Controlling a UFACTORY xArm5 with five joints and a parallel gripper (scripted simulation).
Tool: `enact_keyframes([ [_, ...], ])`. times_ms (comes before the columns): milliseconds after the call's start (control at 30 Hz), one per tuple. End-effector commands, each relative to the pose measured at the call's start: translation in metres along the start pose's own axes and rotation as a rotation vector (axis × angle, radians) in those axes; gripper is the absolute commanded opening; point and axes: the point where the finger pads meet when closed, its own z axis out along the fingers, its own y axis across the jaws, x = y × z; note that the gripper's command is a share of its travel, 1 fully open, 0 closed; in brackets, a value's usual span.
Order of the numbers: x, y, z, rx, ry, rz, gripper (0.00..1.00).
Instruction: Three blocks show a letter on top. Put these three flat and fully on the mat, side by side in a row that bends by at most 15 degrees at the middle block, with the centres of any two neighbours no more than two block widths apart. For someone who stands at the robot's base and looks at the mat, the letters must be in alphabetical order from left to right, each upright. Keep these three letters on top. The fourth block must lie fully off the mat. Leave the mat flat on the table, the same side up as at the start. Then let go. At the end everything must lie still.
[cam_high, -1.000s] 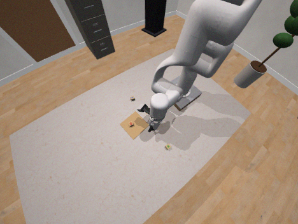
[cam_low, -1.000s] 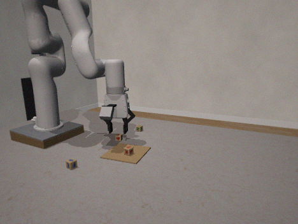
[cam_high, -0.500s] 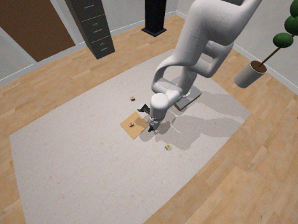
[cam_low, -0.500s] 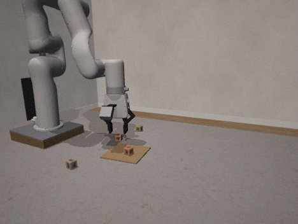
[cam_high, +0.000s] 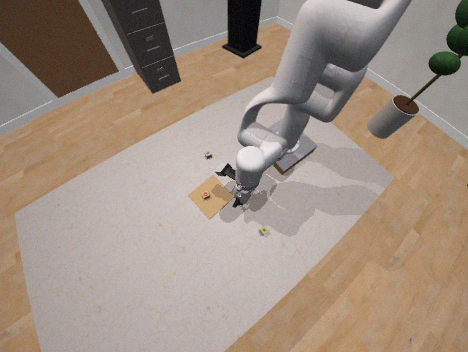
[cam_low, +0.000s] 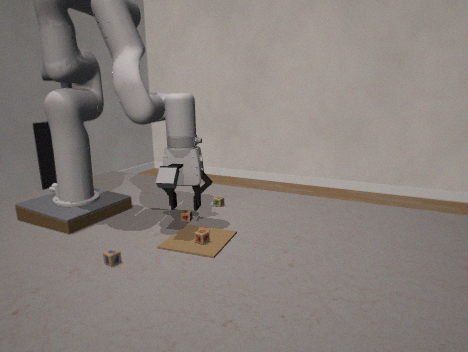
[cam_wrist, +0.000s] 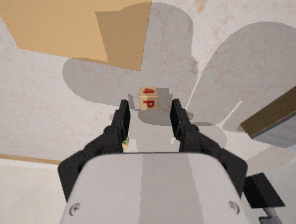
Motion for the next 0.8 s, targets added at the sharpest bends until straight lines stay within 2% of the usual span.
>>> enact_keyframes([
  [0, 0.000, -0.001, -0.001, 0.003, 0.000, 0.000, 0.63],
  [400, 0.002, -0.001, 0.007, 0.003, 0.000, 0.000, 0.63],
  [767, 0.002, -0.001, 0.025, 0.003, 0.000, 0.000, 0.63],
])
